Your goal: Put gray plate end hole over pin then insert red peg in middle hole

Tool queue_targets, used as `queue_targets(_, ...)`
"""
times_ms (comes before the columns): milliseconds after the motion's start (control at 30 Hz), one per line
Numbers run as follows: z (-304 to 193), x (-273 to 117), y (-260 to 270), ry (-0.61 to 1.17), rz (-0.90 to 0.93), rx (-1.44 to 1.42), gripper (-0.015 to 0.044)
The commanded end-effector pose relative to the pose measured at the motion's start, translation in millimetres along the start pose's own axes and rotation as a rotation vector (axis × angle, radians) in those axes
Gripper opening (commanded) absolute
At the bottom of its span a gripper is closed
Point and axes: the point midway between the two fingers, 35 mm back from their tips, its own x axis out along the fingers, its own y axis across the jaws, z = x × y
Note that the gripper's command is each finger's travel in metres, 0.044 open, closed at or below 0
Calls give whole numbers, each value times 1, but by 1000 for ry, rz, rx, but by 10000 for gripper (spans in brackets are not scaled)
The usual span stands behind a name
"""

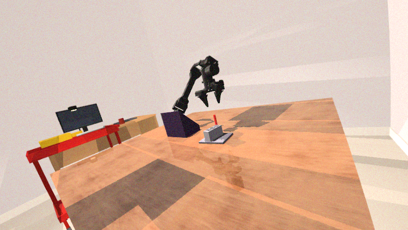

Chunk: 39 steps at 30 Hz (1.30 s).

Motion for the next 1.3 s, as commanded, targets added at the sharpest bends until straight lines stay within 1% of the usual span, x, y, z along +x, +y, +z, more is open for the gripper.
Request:
queue_targets(0,-55,7,37,20,14,770,440)
queue_targets(67,-60,8,40,22,13,878,440)
queue_targets(133,-62,8,41,22,13,911,440)
queue_targets(667,-64,8,44,23,13,911,440)
queue_targets(733,-64,15,45,22,13,911,440)
queue_targets(833,-64,40,45,22,14,911,440)
queue_targets(1267,-63,62,46,22,14,909,440)
